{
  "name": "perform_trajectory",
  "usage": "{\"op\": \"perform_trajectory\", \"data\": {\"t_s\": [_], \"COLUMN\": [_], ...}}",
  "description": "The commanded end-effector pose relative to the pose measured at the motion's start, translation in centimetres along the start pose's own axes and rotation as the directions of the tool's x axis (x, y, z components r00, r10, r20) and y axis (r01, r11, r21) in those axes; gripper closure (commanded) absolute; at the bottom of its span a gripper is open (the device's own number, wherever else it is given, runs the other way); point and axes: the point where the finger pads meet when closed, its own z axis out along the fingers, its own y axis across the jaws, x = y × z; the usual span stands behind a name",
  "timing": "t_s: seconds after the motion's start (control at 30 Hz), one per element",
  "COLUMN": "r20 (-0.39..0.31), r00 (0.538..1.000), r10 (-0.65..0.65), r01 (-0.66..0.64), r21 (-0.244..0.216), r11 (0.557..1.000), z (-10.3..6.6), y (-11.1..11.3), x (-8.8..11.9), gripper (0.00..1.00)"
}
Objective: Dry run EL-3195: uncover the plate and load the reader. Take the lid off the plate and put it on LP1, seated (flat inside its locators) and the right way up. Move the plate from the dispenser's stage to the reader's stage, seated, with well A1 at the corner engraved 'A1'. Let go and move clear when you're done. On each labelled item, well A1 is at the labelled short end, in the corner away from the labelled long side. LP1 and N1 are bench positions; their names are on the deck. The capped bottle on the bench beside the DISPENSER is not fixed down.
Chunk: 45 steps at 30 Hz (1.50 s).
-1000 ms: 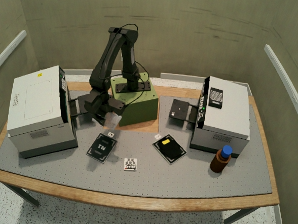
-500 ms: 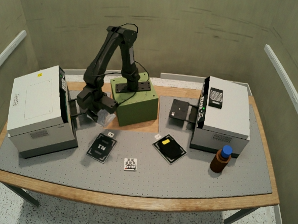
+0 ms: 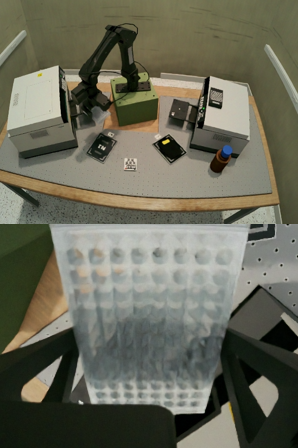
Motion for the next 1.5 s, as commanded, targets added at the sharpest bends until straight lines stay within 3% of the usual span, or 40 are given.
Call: {"op": "perform_trajectory", "data": {"t_s": [0.0,0.63,1.47], "r20": [0.016,0.018,0.023], "r00": [1.000,0.986,0.921], "r10": [0.013,0.163,0.389], "r01": [-0.014,-0.164,-0.389], "r21": [0.065,0.066,0.066], "r11": [0.998,0.984,0.919], "z": [-2.2,-2.4,-2.7], "y": [-1.1,-0.5,1.3], "x": [0.7,5.3,10.7], "gripper": [0.14,0.14,0.14]}}
